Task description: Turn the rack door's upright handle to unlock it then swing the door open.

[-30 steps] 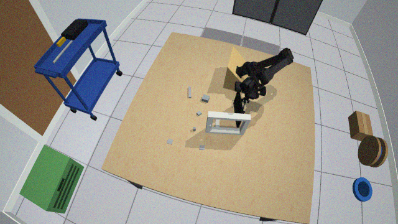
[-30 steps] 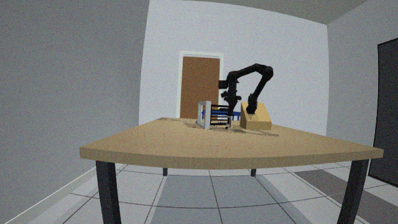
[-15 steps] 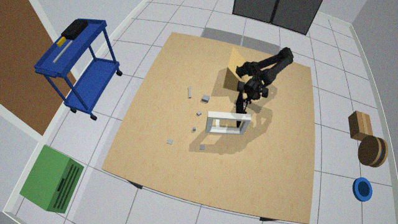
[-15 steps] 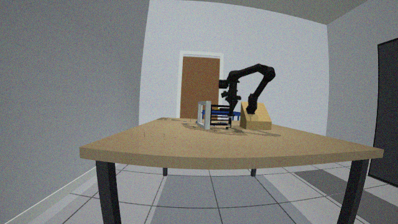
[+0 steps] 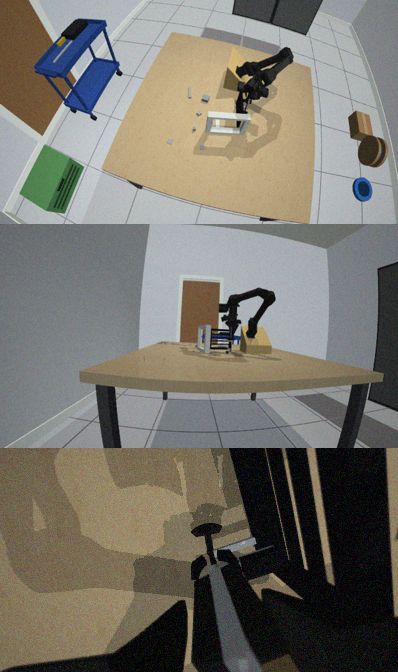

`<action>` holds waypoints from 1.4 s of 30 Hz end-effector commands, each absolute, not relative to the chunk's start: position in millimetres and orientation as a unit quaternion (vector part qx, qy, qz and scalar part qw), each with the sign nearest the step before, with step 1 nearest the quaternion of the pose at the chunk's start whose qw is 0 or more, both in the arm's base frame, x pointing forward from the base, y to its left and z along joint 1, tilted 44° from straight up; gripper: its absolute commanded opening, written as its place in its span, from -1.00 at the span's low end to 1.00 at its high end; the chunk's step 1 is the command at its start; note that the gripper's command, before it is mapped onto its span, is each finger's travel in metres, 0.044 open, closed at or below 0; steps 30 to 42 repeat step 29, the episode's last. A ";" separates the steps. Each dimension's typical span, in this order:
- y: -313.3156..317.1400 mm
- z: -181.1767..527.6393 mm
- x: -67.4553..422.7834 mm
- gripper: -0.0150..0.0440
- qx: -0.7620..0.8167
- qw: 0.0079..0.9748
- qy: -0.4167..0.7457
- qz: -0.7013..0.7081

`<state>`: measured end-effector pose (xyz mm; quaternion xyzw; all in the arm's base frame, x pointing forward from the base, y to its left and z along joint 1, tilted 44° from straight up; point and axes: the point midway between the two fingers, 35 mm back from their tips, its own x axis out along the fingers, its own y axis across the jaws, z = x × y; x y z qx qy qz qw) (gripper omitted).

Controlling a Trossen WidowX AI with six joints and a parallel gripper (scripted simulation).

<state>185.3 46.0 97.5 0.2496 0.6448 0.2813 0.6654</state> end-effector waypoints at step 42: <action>16.1 126.7 186.9 0.46 0.267 0.663 0.649 0.260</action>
